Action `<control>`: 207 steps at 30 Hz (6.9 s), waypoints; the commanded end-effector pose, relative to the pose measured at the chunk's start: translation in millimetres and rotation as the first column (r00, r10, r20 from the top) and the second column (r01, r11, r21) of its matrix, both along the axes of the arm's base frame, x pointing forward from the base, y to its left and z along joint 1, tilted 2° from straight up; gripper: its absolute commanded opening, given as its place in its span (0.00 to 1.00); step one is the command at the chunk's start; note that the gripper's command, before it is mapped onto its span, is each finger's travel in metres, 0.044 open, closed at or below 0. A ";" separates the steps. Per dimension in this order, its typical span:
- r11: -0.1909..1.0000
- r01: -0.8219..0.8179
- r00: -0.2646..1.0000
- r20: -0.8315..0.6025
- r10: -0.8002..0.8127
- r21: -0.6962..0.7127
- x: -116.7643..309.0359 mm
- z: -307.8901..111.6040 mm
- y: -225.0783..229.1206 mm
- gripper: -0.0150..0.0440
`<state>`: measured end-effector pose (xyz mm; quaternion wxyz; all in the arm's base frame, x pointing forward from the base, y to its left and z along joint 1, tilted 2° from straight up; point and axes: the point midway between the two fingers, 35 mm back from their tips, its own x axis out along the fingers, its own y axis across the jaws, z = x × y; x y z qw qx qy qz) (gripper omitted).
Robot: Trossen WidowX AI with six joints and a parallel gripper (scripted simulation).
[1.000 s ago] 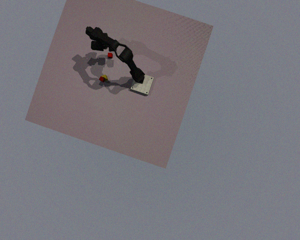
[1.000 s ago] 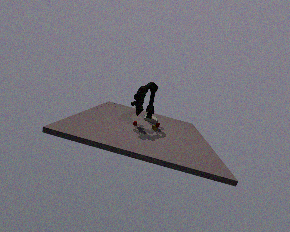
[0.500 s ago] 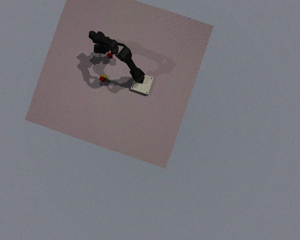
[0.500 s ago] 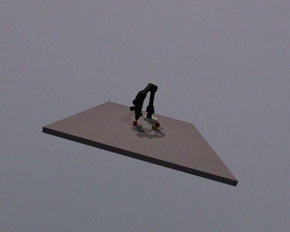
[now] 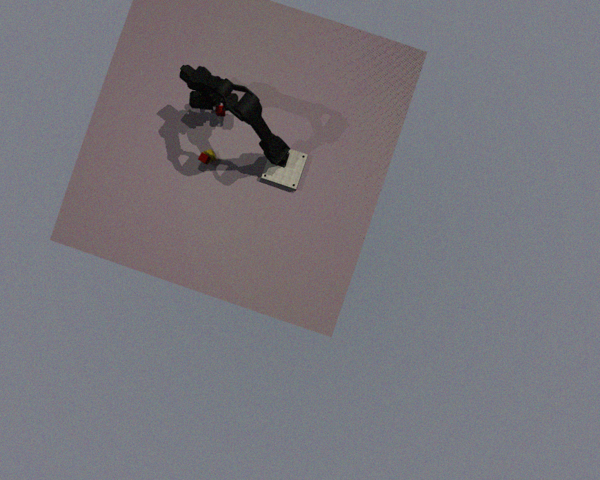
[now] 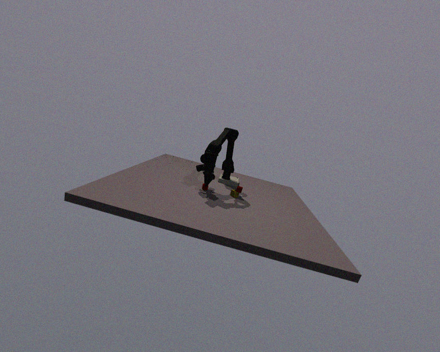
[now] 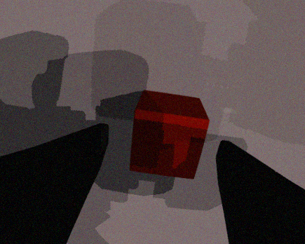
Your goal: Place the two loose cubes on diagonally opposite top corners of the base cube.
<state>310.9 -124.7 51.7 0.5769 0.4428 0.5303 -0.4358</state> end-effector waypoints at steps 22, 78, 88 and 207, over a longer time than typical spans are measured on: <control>1.000 0.003 1.000 -0.003 -0.003 0.003 0.8 2.8 0.0 0.43; 0.551 -0.834 0.552 -0.045 0.833 -0.025 -0.3 92.2 71.9 0.43; 0.143 -0.989 0.144 -0.068 0.987 -0.024 -2.4 90.4 101.4 0.43; -0.915 -0.402 -0.911 -0.108 0.398 0.020 -20.6 36.2 181.7 0.60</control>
